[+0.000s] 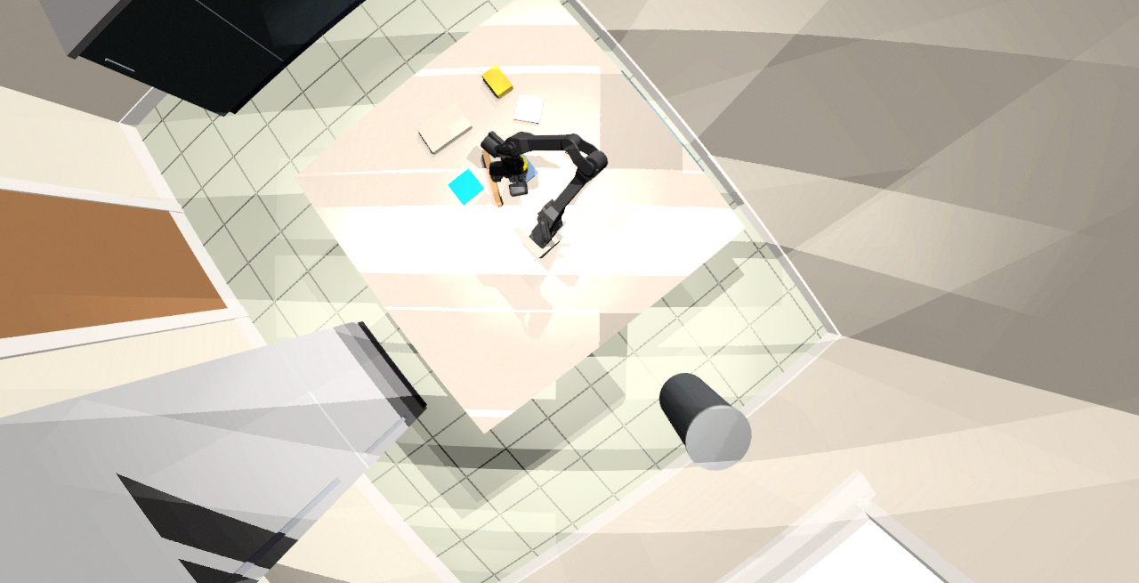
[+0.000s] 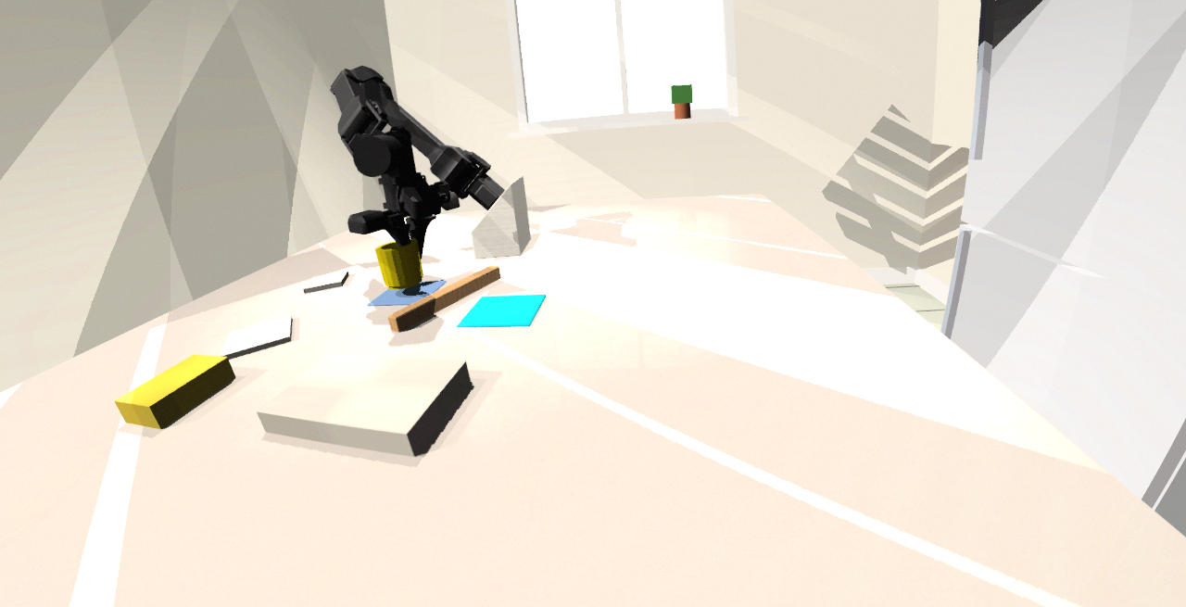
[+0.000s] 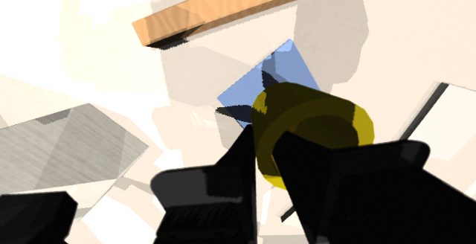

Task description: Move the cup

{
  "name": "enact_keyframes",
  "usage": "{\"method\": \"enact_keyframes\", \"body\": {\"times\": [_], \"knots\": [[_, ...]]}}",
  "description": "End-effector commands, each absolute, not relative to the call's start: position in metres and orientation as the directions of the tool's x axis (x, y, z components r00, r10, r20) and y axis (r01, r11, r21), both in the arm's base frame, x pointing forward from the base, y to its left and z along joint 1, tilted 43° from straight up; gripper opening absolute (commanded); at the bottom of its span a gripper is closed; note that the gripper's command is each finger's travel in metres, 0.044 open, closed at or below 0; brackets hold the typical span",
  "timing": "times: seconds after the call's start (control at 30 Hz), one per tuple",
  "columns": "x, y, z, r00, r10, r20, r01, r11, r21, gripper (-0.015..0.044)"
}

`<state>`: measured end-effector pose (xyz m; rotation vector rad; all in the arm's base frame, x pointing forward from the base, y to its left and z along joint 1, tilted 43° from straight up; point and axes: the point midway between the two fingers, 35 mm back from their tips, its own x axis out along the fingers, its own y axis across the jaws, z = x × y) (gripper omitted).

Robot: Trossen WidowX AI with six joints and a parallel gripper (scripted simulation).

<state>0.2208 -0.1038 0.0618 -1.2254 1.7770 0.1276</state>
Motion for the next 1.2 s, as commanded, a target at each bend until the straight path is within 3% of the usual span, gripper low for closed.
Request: {"method": "enact_keyframes", "body": {"times": [0.0,1.17], "knots": [[0.223,-0.094,0.073,-0.052,-0.674,-0.736,-0.772,0.495,-0.399,0.0000],[0.230,-0.076,0.076,-0.054,-0.677,-0.734,-0.775,0.492,-0.397,0.0000]]}}
